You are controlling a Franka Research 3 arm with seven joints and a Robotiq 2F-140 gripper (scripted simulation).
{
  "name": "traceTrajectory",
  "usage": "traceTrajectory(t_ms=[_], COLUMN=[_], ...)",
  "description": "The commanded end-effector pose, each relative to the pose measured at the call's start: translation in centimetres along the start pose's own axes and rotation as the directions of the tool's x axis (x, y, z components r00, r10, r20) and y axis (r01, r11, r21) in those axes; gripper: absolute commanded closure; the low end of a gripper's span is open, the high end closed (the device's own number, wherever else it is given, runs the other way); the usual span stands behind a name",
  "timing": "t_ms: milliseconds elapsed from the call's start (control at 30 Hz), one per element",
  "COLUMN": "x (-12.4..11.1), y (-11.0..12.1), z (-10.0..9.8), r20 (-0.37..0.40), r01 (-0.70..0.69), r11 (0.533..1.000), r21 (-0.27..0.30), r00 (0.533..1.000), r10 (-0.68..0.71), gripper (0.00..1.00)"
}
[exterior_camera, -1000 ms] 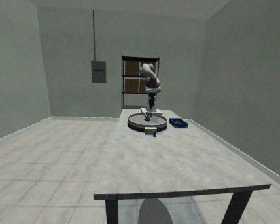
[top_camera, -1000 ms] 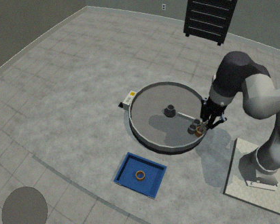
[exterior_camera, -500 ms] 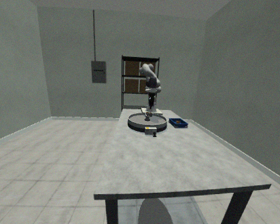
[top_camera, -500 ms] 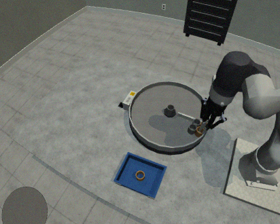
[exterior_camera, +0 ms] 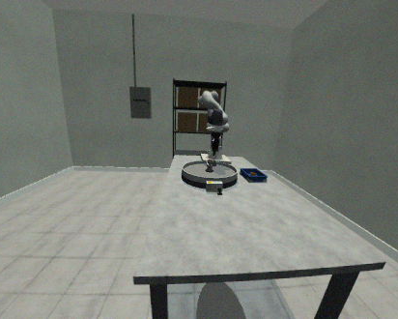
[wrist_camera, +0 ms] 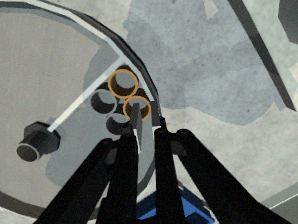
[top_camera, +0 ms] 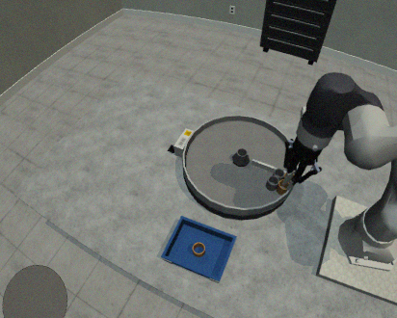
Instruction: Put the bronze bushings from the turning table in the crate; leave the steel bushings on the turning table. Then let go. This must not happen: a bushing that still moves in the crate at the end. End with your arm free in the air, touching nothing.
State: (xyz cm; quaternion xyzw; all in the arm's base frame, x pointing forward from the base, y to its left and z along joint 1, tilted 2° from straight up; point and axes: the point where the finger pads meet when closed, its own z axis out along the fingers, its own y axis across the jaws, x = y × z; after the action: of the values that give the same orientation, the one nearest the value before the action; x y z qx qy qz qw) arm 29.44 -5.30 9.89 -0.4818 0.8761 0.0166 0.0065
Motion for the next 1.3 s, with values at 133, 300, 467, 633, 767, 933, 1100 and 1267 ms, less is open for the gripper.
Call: traceTrajectory(t_ms=[133, 300, 467, 633, 767, 933, 1100, 1267], x=[-0.10, -0.10, -0.10, -0.10, -0.10, -0.10, -0.10, -0.10], y=[-0.01, 0.02, 0.02, 0.02, 0.02, 0.02, 0.02, 0.02], z=[0.49, 0.80, 0.80, 0.80, 0.80, 0.80, 0.80, 0.80], r20=[0.003, 0.003, 0.003, 0.003, 0.003, 0.003, 0.003, 0.003], r01=[-0.004, -0.004, -0.004, -0.004, -0.004, -0.004, -0.004, -0.004], r11=[1.000, 1.000, 1.000, 1.000, 1.000, 1.000, 1.000, 1.000], r21=[0.000, 0.000, 0.000, 0.000, 0.000, 0.000, 0.000, 0.000], r00=[1.000, 1.000, 1.000, 1.000, 1.000, 1.000, 1.000, 1.000], r10=[0.004, 0.004, 0.004, 0.004, 0.004, 0.004, 0.004, 0.004], gripper=[0.90, 0.90, 0.90, 0.90, 0.90, 0.90, 0.90, 0.90])
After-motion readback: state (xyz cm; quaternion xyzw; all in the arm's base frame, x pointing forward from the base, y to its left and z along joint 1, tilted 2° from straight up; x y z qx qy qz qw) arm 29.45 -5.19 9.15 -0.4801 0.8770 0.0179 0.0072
